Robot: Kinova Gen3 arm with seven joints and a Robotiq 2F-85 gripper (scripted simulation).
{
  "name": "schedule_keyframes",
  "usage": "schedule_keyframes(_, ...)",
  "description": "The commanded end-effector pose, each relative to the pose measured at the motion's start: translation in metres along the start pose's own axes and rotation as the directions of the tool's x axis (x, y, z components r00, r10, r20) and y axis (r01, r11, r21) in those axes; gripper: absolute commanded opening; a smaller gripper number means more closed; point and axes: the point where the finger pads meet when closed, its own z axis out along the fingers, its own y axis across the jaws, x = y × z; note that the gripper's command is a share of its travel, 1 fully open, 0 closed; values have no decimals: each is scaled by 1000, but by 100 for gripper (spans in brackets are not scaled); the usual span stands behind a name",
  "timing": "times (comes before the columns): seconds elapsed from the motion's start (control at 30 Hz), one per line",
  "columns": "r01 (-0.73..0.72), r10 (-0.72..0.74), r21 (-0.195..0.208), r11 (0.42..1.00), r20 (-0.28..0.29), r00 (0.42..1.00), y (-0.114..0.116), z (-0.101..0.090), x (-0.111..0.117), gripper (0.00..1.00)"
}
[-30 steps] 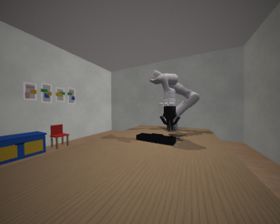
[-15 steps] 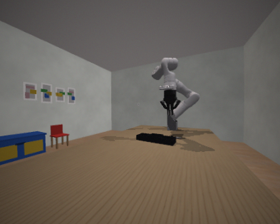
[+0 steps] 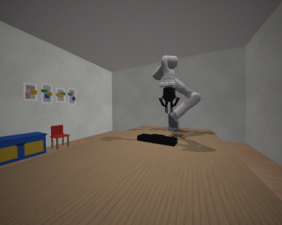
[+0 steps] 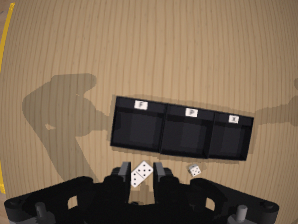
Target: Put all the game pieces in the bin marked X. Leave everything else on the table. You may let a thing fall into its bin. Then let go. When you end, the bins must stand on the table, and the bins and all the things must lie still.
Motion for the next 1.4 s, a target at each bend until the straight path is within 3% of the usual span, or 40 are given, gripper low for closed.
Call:
schedule_keyframes(0.0,53,-53,16,998,1,999,8,10,-7,31)
schedule_keyframes(0.13,250,-250,16,968,-2,968,29,33,-19,31)
schedule_keyframes(0.27,437,-437,15,899,-5,899,49,56,-31,31)
schedule_keyframes(0.47,442,-442,15,897,-5,897,80,90,-50,31)
schedule_keyframes(0.53,442,-442,15,897,-5,897,80,90,-50,31)
schedule_keyframes(0.67,442,-442,15,897,-5,897,100,110,-62,31)
schedule_keyframes(1.37,442,-442,15,897,-5,897,99,110,-62,31)
